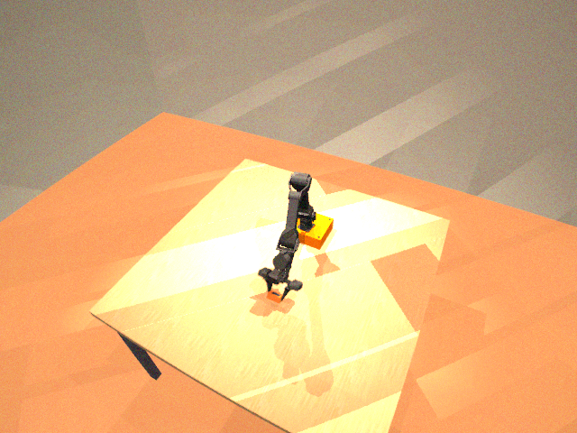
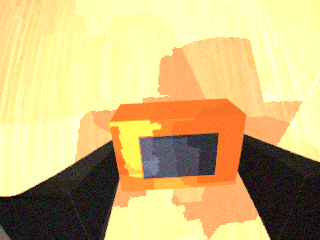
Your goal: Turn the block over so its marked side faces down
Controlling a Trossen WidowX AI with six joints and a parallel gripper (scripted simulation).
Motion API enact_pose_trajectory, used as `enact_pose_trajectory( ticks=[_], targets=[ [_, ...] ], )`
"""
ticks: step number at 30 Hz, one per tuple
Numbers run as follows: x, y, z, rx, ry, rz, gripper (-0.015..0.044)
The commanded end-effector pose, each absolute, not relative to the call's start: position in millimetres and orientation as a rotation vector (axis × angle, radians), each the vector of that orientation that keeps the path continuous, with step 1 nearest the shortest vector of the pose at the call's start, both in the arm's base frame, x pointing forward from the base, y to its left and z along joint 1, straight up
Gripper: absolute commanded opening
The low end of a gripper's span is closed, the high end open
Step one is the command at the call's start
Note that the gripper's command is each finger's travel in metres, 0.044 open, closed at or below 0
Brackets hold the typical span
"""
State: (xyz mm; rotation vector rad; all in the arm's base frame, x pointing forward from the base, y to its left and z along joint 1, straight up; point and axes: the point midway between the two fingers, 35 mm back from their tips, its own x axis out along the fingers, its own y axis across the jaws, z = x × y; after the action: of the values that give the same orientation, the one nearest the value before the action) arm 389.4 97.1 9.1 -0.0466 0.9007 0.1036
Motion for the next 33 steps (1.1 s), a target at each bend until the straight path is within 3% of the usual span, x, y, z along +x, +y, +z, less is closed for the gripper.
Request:
enact_pose_trajectory(
  ticks=[1, 33],
  targets=[
    [391.9, 98.2, 0.5, -0.052, 0.858, 0.105, 0.0],
    [386.9, 96.8, -20.2, -0.024, 0.399, 0.109, 0.0]
  ],
)
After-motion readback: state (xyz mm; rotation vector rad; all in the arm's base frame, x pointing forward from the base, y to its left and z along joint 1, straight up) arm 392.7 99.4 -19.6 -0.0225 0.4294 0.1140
